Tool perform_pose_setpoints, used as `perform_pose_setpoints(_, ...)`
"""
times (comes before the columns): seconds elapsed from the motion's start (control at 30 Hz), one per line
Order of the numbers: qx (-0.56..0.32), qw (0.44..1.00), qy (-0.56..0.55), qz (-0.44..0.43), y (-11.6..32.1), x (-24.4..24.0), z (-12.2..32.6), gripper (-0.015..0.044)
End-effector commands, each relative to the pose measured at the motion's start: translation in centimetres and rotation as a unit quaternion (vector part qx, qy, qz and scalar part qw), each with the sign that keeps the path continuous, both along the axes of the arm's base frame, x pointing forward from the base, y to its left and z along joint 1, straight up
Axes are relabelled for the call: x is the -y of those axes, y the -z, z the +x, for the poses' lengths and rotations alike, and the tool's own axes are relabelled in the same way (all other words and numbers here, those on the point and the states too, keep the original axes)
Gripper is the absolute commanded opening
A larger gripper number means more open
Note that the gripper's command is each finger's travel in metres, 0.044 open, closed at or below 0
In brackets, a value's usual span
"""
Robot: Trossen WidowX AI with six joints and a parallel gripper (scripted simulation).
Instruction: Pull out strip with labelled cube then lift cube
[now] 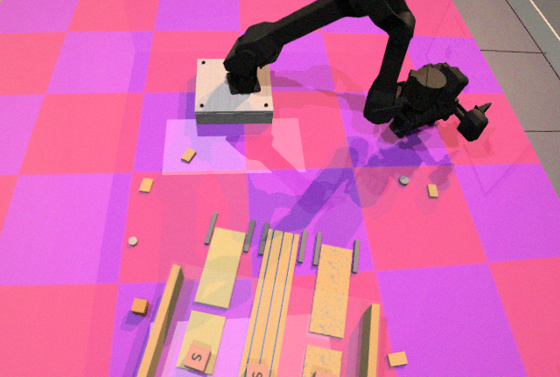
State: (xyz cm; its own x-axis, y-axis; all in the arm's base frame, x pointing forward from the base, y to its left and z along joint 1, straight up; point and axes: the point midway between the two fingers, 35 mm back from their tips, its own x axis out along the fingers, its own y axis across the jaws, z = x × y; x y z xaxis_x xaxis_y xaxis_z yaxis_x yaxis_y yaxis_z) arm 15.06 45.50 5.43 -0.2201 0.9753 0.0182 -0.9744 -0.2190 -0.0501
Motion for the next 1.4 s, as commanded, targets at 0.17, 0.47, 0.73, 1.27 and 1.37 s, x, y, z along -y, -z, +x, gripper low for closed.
perform_pose_setpoints(0.17, -0.004, 0.995, 0.100, -0.026, -3.2, 2.2, 6.7, 0.0400)
perform_pose_setpoints(0.47, -0.039, 0.950, 0.298, -0.087, -8.1, 10.9, 16.8, 0.0400)
perform_pose_setpoints(0.73, -0.076, 0.885, 0.440, -0.132, -10.6, 20.1, 21.1, 0.0400)
perform_pose_setpoints(1.27, -0.181, 0.654, 0.708, -0.196, -13.2, 42.1, 19.3, 0.0400)
perform_pose_setpoints(1.37, -0.201, 0.598, 0.748, -0.205, -13.2, 45.7, 17.1, 0.0400)
